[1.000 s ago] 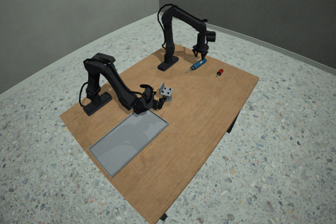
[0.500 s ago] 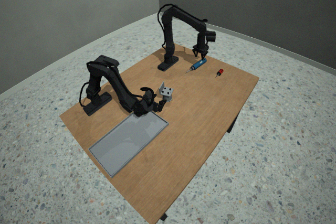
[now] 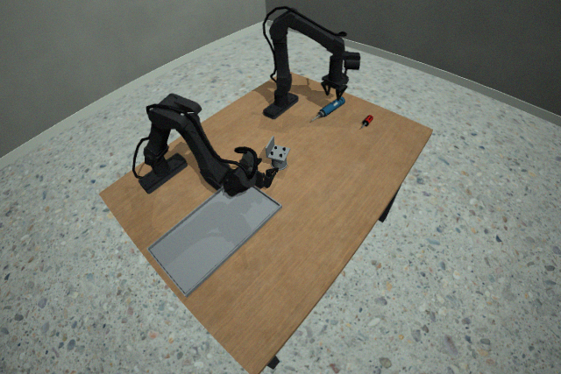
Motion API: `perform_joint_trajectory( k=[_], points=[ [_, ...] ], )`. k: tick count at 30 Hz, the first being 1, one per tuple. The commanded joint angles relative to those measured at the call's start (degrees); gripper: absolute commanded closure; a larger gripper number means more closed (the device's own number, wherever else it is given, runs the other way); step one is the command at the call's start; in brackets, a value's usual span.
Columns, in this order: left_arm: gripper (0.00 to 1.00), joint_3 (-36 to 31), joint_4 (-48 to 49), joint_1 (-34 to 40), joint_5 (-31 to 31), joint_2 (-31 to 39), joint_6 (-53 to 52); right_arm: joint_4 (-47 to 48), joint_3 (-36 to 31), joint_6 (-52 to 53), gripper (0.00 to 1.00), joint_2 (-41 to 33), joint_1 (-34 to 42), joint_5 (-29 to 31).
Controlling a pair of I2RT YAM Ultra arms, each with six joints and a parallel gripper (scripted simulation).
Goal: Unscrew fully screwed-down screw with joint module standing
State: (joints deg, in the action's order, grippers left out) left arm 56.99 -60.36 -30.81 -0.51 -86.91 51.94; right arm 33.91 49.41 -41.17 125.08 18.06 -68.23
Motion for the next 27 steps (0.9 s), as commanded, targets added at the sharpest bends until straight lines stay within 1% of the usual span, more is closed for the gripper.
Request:
perform_joint_trajectory(
  k=[1, 10, 11, 15, 16, 27],
  points=[
    [0.35, 0.45, 0.05, 0.05, 0.51, 0.43, 0.42, 0.6, 0.02, 0.57, 0.14, -0.25, -0.69, -0.75],
    [0.35, 0.45, 0.05, 0.05, 0.51, 0.43, 0.42, 0.92, -1.05, 1.24, 0.14, 0.27, -0.72, 0.18],
    [0.35, 0.45, 0.05, 0.05, 0.51, 0.43, 0.42, 0.44, 0.02, 0.8, 0.14, -0.26, -0.19, 0.13],
    [0.35, 0.45, 0.05, 0.05, 0.51, 0.43, 0.42, 0.44, 0.02, 0.8, 0.14, -0.26, -0.19, 0.13],
    [0.35, 0.45, 0.05, 0.05, 0.51, 0.43, 0.42, 0.66, -1.07, 1.3, 0.14, 0.31, -0.73, -0.11],
    [0.35, 0.45, 0.05, 0.05, 0.51, 0.43, 0.42, 0.7, -1.33, 1.85, 0.14, -0.08, -0.74, 0.49]
  ],
)
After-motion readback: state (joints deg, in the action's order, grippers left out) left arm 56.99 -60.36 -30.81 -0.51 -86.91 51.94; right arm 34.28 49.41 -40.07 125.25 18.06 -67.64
